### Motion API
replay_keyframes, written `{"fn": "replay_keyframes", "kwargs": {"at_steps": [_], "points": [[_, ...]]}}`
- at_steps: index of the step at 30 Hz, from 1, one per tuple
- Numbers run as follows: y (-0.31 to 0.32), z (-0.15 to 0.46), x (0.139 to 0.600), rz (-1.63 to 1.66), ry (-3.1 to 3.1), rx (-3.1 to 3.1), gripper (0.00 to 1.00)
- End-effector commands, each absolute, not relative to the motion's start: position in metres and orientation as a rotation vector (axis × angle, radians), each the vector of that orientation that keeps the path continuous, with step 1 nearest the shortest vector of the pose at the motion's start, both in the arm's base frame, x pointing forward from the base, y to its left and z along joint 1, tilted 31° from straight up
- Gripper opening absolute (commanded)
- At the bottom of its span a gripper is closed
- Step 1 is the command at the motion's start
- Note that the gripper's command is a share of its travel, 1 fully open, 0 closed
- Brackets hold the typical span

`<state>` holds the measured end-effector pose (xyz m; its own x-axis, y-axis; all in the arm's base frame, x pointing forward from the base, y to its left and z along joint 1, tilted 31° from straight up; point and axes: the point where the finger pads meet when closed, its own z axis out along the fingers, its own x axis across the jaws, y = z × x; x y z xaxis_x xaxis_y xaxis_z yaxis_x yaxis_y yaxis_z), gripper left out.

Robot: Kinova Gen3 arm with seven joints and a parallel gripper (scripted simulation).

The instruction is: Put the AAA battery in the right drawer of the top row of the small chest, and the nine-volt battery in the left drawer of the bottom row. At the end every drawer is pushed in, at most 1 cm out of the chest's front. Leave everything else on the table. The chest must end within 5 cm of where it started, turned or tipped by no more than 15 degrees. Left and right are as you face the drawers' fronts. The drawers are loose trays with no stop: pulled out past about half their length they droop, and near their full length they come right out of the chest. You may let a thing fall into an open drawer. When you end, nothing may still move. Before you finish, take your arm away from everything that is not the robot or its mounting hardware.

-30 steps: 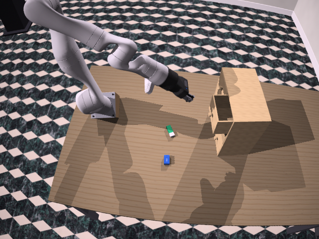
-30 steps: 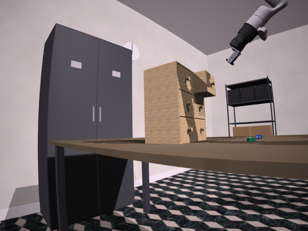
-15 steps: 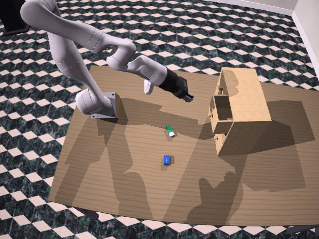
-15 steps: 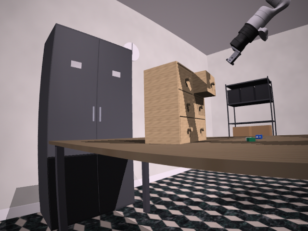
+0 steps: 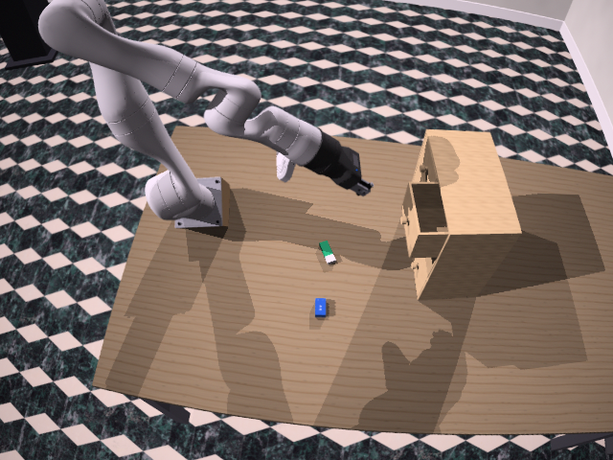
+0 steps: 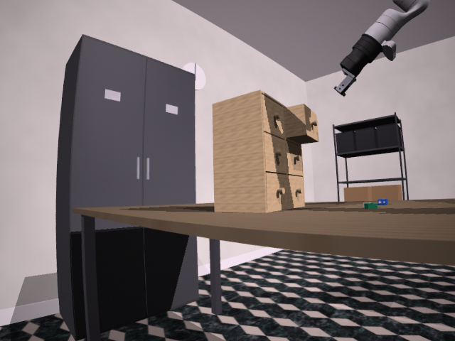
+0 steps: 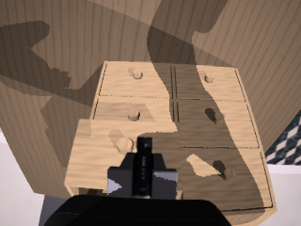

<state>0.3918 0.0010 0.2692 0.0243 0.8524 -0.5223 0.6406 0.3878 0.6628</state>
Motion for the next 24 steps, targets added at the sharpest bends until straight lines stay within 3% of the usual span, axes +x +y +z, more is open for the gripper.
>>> {"fn": "replay_keyframes", "kwargs": {"at_steps": [1, 24], "points": [[0.001, 0.270, 0.392, 0.279, 1.691, 1.328, 0.24], [0.001, 0.270, 0.427, 0.279, 1.691, 1.328, 0.24]]}}
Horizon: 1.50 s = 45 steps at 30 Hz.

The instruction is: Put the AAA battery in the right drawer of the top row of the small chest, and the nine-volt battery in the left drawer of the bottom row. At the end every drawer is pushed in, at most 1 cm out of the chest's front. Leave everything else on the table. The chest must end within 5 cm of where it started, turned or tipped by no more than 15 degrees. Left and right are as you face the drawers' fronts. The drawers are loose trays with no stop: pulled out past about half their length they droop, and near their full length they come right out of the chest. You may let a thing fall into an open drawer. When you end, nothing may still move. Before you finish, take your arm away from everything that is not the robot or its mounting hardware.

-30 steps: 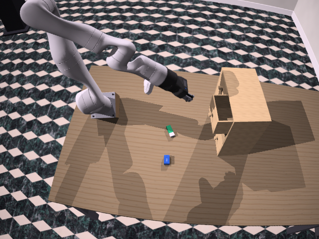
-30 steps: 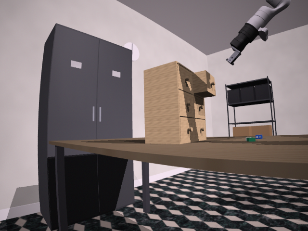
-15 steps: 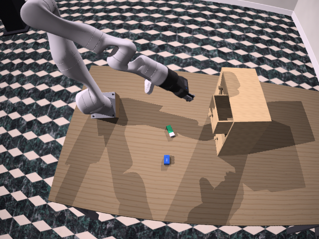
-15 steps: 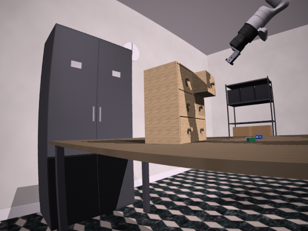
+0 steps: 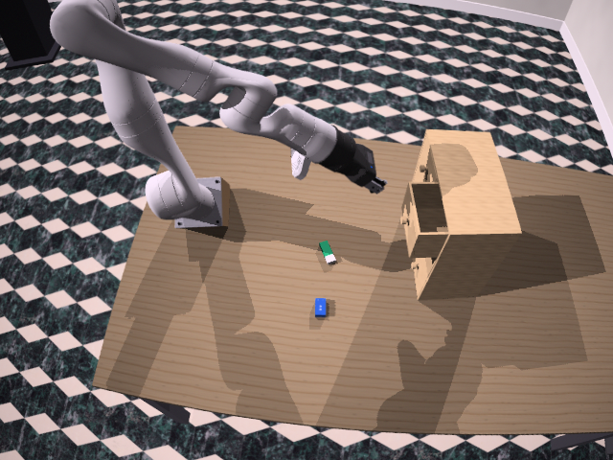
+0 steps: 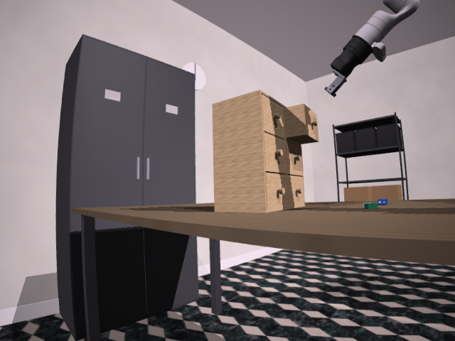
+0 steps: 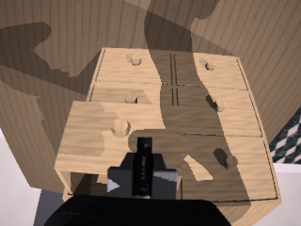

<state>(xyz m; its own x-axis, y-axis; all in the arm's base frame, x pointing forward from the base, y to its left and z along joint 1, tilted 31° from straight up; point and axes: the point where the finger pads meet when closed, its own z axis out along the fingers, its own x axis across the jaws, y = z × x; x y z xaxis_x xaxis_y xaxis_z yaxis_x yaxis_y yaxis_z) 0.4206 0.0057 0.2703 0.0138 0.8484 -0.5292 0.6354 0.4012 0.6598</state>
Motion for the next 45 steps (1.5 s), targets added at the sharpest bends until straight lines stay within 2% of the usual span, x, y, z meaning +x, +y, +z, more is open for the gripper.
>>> {"fn": "replay_keyframes", "kwargs": {"at_steps": [1, 28, 45], "points": [[0.001, 0.270, 0.431, 0.279, 1.691, 1.328, 0.24], [-0.001, 0.272, 0.520, 0.279, 1.691, 1.328, 0.24], [-0.001, 0.272, 0.534, 0.279, 1.691, 1.328, 0.24]]}}
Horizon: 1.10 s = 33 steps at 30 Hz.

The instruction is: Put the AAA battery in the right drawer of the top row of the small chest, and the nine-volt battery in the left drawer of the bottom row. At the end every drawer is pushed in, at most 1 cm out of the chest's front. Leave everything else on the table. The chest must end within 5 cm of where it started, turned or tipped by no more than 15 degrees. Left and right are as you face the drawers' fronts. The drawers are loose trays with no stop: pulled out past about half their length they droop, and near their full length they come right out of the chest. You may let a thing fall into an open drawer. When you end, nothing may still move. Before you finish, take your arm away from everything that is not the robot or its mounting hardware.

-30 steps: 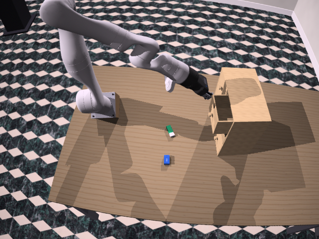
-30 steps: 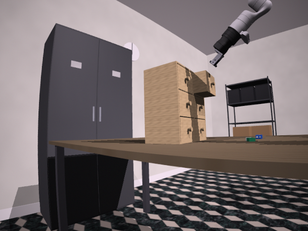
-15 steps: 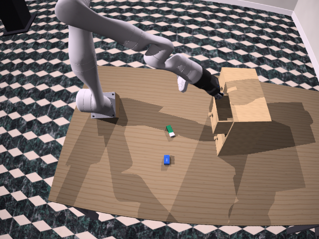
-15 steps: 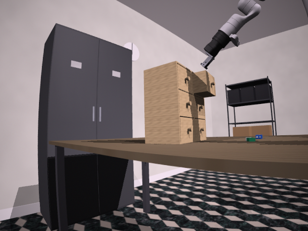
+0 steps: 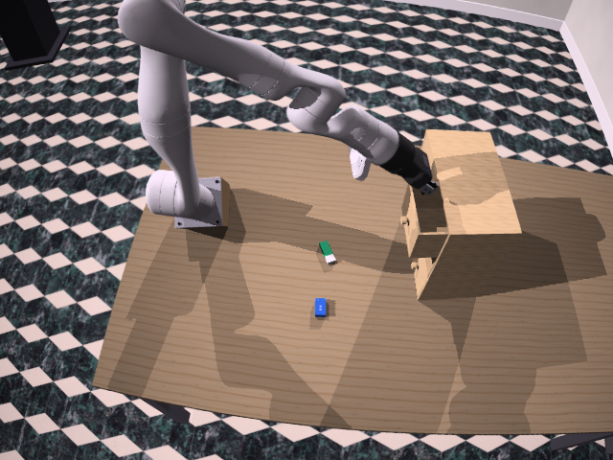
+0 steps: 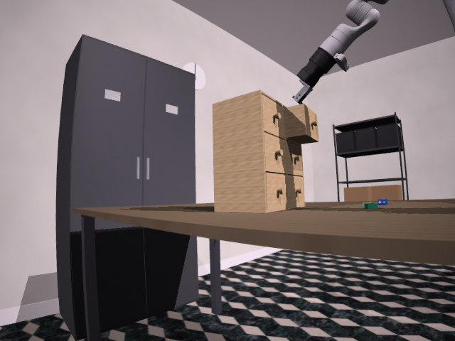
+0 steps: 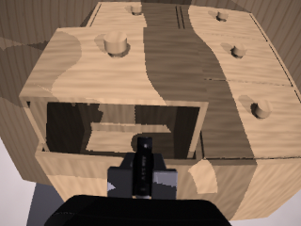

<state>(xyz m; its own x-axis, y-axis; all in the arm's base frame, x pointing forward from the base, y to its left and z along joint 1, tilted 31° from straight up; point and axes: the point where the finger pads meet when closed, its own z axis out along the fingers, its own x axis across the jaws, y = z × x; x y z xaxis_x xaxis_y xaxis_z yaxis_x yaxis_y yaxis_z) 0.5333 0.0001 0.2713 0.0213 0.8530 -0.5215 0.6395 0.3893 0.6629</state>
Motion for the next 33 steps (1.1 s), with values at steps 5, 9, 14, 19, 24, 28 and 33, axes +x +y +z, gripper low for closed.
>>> {"fn": "replay_keyframes", "kwargs": {"at_steps": [5, 9, 14, 19, 24, 28, 33], "points": [[-0.0013, 0.2718, 0.5340, 0.279, 1.691, 1.328, 0.24], [-0.0013, 0.2718, 0.5340, 0.279, 1.691, 1.328, 0.24], [-0.0013, 0.2718, 0.5340, 0.279, 1.691, 1.328, 0.24], [-0.0013, 0.2718, 0.5340, 0.279, 1.691, 1.328, 0.24], [-0.0013, 0.2718, 0.5340, 0.279, 1.691, 1.328, 0.30], [-0.0013, 0.2718, 0.5340, 0.279, 1.691, 1.328, 0.42], [-0.0013, 0.2718, 0.5340, 0.279, 1.691, 1.328, 1.00]]}}
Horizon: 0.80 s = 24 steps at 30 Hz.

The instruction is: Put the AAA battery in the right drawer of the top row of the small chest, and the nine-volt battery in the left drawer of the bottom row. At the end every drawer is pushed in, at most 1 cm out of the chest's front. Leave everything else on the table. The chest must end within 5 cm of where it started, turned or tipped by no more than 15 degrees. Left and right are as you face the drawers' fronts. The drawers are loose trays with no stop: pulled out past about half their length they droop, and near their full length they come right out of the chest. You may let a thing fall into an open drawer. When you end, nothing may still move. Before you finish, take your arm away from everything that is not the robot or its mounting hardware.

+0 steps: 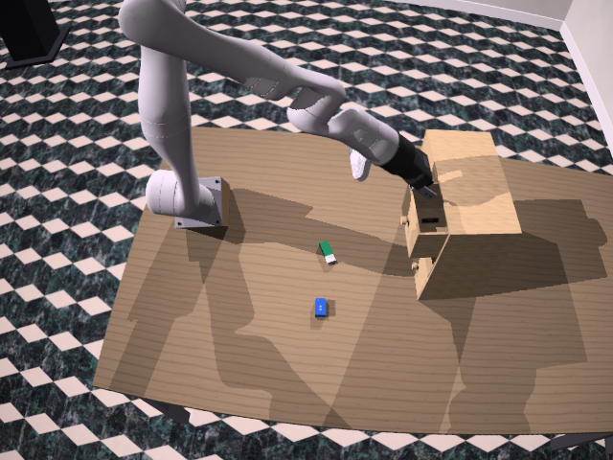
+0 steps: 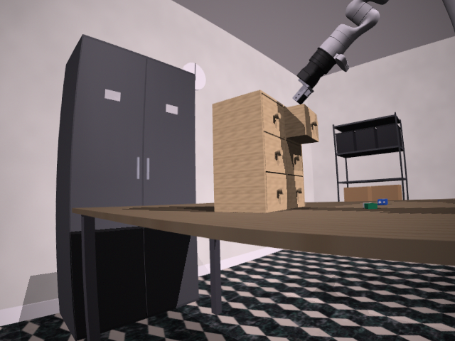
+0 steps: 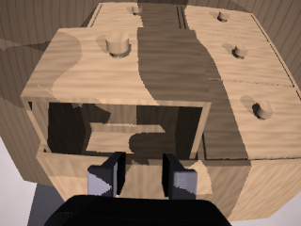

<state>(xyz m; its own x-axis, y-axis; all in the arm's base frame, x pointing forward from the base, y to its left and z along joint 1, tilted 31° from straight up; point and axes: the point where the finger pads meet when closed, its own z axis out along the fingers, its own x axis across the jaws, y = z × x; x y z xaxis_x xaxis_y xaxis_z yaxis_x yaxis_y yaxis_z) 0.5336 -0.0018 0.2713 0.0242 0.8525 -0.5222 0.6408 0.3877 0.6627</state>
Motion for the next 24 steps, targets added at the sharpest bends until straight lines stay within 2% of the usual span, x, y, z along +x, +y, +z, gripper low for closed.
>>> {"fn": "replay_keyframes", "kwargs": {"at_steps": [1, 24], "points": [[-0.0013, 0.2718, 0.5340, 0.279, 1.691, 1.328, 1.00], [-0.0009, 0.2722, 0.5260, 0.279, 1.691, 1.328, 1.00]]}}
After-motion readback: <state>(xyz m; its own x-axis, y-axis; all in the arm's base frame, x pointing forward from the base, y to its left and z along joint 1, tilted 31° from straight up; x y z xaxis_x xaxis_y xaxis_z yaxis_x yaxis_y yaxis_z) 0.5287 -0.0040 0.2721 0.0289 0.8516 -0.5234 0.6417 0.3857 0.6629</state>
